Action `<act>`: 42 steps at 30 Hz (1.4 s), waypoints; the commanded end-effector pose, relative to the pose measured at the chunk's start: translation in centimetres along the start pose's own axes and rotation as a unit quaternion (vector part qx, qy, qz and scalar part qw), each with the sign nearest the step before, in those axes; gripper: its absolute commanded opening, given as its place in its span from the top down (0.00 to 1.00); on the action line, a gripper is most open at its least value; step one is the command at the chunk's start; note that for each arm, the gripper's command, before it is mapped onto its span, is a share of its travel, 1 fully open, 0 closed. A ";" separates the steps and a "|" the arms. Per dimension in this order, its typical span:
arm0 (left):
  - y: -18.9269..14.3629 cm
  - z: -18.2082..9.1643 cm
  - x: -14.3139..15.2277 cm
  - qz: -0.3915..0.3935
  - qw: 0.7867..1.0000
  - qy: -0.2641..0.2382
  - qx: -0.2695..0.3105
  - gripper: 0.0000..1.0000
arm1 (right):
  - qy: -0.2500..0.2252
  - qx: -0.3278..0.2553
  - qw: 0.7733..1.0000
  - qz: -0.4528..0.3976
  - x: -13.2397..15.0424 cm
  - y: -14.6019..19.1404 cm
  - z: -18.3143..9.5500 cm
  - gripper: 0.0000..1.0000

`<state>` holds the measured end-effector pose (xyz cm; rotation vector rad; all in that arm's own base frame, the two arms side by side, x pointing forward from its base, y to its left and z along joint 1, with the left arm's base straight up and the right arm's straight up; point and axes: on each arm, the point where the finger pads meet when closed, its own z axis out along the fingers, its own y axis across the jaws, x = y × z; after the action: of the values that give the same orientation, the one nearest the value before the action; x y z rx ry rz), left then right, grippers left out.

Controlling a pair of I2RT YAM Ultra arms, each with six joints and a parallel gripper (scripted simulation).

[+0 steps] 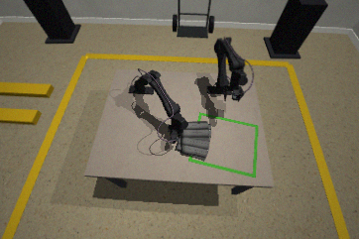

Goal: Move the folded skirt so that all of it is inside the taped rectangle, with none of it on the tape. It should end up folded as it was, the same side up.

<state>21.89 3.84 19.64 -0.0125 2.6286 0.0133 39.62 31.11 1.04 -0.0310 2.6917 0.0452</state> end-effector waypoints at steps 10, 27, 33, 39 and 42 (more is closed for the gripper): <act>-0.1 -0.7 -0.3 -0.001 1.000 -0.013 0.002 0.10 | 0.002 -0.013 1.000 0.004 -0.1 3.0 -0.6 0.70; -0.1 -0.7 -0.3 -0.001 1.000 -0.013 0.002 0.10 | 0.002 -0.014 1.000 0.004 0.0 5.5 -0.6 0.70; -0.1 -0.7 -0.3 -0.001 1.000 -0.013 0.002 0.10 | -0.004 -0.012 1.000 0.006 -0.5 5.6 -0.8 0.70; -0.1 -0.7 -0.3 -0.001 1.000 -0.013 0.002 0.10 | -0.004 -0.012 1.000 0.006 -0.5 5.6 -0.8 0.70; -0.1 -0.7 -0.3 -0.001 1.000 -0.013 0.002 0.10 | -0.010 -0.026 1.000 0.010 -1.7 6.1 -3.7 0.70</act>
<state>21.89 3.84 19.64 -0.0125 2.6286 0.0133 39.42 35.77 1.07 -0.0276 2.7014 0.0479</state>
